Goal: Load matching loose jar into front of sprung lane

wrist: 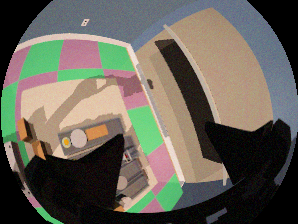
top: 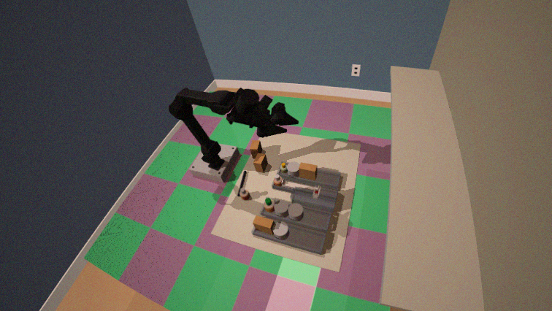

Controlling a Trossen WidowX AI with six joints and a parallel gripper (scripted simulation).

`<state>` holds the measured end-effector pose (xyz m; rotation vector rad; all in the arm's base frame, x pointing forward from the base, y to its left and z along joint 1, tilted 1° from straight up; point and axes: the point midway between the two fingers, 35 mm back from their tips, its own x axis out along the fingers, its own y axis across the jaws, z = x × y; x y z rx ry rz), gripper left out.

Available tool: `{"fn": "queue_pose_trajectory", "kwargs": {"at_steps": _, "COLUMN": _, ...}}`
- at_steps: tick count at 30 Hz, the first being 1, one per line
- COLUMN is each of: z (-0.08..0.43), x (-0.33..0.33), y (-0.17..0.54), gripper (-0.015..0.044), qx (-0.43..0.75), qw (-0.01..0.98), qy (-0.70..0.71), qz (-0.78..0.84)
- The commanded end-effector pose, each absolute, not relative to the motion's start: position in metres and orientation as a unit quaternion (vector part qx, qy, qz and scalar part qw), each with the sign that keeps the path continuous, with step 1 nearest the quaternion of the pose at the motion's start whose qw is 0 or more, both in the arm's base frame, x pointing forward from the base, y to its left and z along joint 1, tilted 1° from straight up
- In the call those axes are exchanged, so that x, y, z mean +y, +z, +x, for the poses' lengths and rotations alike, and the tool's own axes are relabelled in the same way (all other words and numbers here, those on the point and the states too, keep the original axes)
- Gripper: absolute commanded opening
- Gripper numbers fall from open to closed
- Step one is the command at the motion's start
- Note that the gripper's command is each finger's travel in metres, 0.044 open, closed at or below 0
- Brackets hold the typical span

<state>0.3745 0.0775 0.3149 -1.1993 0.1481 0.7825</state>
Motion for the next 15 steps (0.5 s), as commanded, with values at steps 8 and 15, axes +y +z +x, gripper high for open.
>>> {"fn": "queue_pose_trajectory", "kwargs": {"at_steps": 8, "z": 0.319, "x": -0.035, "y": 0.168, "gripper": 0.0440, "qx": 0.474, "qw": 0.805, "qy": 0.226, "qz": -0.276}}
{"fn": "queue_pose_trajectory", "kwargs": {"at_steps": 15, "z": 0.238, "x": -0.082, "y": 0.105, "gripper": 0.0440, "qx": 0.669, "qw": 0.734, "qy": 0.074, "qz": -0.096}}
